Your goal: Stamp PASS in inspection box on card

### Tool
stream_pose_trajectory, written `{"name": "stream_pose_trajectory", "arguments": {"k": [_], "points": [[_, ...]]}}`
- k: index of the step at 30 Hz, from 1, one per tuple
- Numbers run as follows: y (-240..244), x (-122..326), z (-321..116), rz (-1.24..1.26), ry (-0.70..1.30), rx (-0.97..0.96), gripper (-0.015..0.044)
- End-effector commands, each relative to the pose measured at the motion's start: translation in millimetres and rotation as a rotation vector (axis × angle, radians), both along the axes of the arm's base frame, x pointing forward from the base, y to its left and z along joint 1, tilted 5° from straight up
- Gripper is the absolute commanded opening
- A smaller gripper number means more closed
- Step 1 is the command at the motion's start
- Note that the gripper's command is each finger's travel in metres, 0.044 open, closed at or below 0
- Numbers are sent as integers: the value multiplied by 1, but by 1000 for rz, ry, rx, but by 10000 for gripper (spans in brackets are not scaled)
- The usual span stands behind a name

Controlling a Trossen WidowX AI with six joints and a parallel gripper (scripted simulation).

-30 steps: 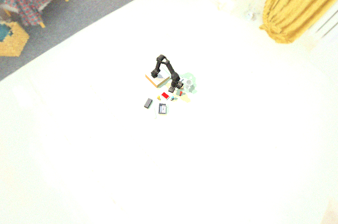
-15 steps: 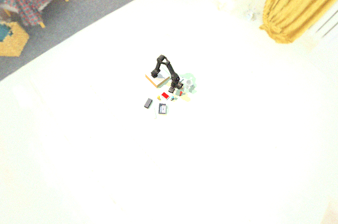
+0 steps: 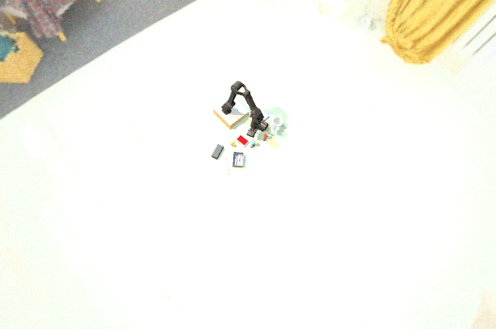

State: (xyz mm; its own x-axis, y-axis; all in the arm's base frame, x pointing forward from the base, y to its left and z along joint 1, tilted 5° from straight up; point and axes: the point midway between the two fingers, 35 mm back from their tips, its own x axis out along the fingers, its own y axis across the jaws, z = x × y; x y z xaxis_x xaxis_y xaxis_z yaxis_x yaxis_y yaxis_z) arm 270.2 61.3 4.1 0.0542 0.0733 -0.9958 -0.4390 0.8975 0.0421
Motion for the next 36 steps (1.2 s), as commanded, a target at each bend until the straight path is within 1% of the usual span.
{"name": "stream_pose_trajectory", "arguments": {"k": [1, 36], "points": [[0, 0, -2, -4, 0, -1, 0], [0, 0, -6, -4, 0, -1, 0]]}}
